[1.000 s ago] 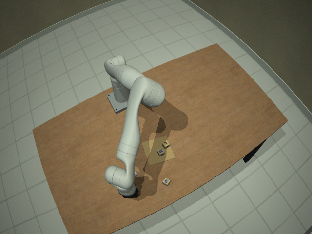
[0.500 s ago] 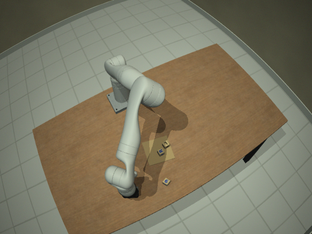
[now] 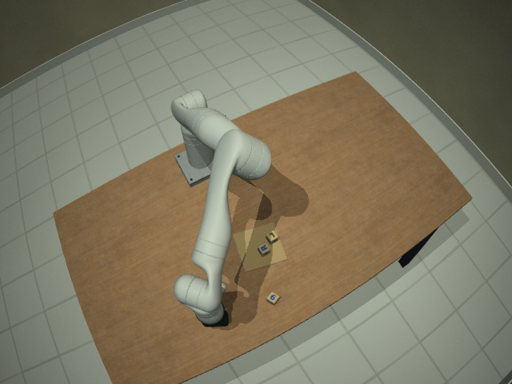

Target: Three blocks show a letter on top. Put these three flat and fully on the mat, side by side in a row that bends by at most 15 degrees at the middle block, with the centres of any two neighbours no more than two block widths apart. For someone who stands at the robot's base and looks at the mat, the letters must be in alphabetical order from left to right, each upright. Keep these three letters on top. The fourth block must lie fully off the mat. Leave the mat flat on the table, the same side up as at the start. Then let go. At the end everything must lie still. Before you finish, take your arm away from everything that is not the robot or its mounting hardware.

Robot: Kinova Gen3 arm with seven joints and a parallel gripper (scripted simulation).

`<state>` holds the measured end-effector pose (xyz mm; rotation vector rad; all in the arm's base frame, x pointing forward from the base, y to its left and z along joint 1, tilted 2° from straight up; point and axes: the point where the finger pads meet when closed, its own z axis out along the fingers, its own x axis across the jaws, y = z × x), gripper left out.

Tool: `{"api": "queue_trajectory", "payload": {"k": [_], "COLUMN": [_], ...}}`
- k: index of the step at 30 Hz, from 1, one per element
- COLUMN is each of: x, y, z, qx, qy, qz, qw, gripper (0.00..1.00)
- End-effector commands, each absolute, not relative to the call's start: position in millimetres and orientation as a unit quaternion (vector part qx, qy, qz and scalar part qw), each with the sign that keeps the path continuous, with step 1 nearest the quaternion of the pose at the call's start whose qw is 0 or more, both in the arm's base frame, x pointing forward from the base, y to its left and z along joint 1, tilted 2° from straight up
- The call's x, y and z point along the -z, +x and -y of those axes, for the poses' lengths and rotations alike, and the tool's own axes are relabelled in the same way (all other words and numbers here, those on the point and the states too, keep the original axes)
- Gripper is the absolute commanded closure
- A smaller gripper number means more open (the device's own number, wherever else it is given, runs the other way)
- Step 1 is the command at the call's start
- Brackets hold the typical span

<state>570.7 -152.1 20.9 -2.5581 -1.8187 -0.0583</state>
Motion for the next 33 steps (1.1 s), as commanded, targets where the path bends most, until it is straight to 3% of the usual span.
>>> {"api": "queue_trajectory", "payload": {"k": [1, 21, 22, 33], "x": [-14.0, -4.1, -4.1, -4.1], "y": [569.3, 569.6, 569.6, 569.6], "z": [152.5, 152.3, 152.3, 152.3], "qx": [0.017, 0.017, 0.017, 0.017], "qy": [-0.815, -0.815, -0.815, -0.815], "qz": [0.579, 0.579, 0.579, 0.579], "qw": [0.002, 0.002, 0.002, 0.002], "gripper": [0.00, 0.00, 0.13, 0.13]}}
